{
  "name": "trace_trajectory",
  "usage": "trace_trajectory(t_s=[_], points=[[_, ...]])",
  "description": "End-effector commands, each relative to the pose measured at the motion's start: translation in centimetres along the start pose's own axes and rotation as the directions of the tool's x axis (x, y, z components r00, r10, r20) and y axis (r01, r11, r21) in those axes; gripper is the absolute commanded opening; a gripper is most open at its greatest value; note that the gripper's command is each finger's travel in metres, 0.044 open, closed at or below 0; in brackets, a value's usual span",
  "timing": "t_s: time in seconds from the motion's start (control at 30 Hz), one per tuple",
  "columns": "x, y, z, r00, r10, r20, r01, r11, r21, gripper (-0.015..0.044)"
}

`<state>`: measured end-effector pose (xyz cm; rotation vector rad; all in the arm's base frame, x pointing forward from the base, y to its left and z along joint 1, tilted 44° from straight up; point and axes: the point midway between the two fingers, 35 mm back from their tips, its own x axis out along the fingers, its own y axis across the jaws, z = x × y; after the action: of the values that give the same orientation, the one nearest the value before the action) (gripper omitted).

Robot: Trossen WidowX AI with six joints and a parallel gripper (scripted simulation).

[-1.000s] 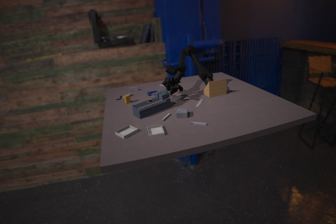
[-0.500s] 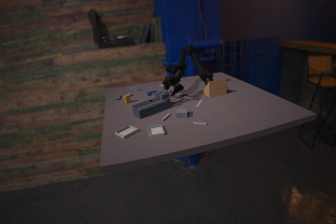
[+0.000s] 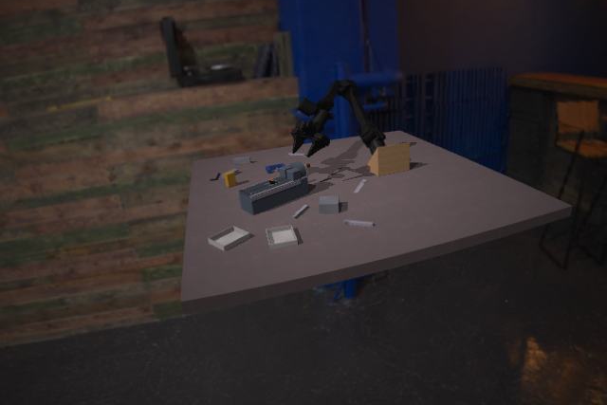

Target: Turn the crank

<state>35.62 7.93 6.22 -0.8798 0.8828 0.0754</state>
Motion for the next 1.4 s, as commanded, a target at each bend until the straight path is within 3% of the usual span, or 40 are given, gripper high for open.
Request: trace_trajectory(t_s=[0.0,0.23,1.07,1.37], points=[[-2.5,-0.3,2.4,1.000,-0.006,0.010,0.006,1.000,0.009,0.0440],[-3.7,-0.2,4.1,1.000,-0.012,0.001,0.012,1.000,0.015,0.0440],[3.4,2.2,12.0,0.981,-0.127,-0.145,0.147,0.980,0.137,0.0440],[6.1,2.4,10.0,0.980,-0.131,-0.148,0.152,0.979,0.139,0.0440]])
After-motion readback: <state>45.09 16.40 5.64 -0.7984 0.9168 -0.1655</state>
